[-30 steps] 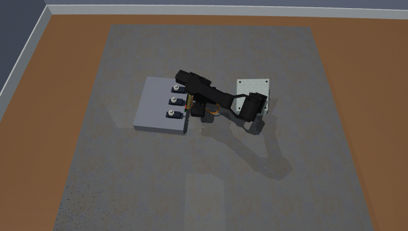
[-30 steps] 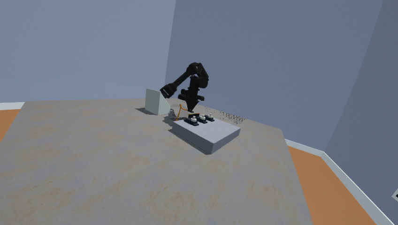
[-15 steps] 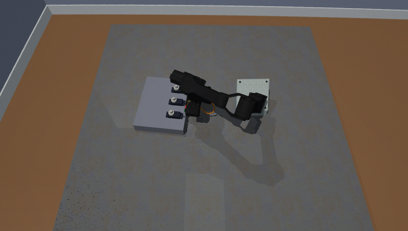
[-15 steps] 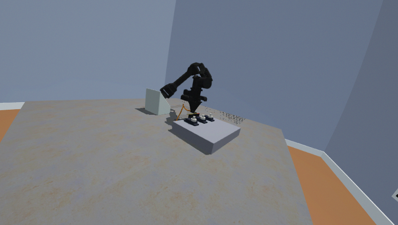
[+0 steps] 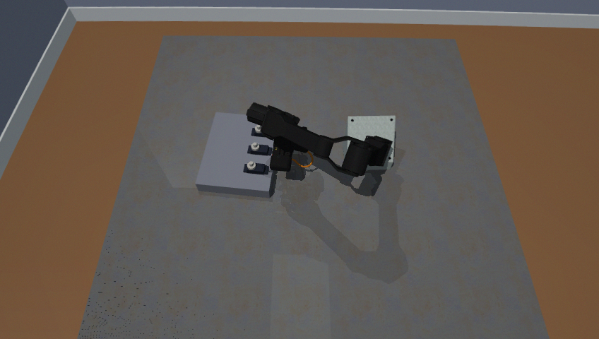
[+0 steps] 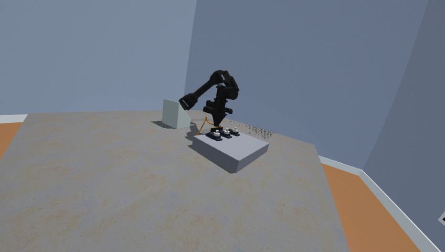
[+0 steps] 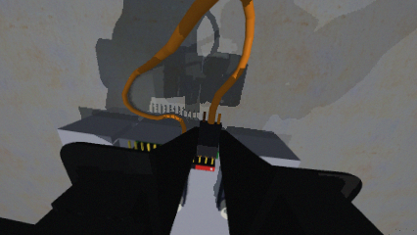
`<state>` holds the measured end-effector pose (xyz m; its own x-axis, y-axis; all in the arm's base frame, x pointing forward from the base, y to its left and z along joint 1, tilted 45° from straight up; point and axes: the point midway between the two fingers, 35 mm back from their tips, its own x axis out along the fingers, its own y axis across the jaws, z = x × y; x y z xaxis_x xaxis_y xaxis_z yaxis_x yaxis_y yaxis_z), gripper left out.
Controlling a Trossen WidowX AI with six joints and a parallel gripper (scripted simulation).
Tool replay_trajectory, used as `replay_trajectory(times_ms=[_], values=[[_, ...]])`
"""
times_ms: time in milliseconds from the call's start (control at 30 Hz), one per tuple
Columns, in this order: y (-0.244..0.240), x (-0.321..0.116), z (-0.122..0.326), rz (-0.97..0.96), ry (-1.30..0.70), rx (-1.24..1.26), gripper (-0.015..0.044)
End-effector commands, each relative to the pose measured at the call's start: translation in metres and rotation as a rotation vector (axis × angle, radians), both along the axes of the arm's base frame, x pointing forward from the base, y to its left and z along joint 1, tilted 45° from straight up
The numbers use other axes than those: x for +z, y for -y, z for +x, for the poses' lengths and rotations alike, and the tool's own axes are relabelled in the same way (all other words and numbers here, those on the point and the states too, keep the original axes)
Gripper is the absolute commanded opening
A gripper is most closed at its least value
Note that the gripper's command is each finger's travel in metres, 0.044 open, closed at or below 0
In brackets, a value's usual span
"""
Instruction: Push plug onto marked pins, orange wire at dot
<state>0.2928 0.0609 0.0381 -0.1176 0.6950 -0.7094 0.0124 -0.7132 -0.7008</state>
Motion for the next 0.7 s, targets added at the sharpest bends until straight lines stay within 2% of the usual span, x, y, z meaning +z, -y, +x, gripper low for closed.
replay_trajectory(times_ms=[0,500,667], values=[[-0.0007,0.0004,0.0037,0.004,-0.001,-0.003,0.0000],[-0.0009,-0.0009,0.0134,0.004,-0.001,-0.003,0.0000],[-0.0032,-0.0026,0.0105,0.005,-0.001,-0.003,0.0131]])
